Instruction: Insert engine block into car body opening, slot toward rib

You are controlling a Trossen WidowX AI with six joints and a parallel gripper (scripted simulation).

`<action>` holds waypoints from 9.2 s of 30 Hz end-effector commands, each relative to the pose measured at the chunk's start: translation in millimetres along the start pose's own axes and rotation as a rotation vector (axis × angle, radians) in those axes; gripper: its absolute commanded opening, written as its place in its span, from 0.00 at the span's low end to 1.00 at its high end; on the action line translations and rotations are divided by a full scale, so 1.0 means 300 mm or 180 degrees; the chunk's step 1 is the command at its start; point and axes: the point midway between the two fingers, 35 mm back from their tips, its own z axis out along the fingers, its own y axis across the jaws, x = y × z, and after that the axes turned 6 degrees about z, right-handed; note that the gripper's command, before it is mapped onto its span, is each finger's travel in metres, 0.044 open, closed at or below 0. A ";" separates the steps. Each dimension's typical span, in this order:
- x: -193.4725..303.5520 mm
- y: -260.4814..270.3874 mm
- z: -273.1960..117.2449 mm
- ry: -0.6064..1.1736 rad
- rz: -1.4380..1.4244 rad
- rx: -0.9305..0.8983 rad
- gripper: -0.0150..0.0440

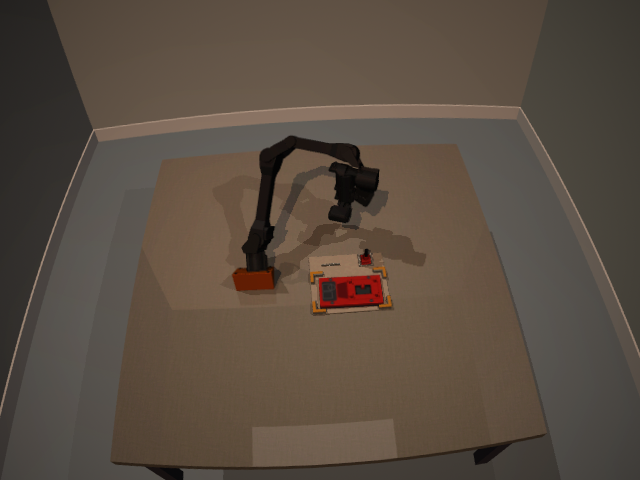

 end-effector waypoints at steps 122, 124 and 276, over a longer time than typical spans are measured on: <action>0.012 -0.001 0.426 0.0039 0.5876 0.0110 0.25; -0.003 0.003 0.405 0.0014 0.5869 0.0042 0.30; -0.030 0.008 0.058 -0.0058 0.6114 -0.0110 0.25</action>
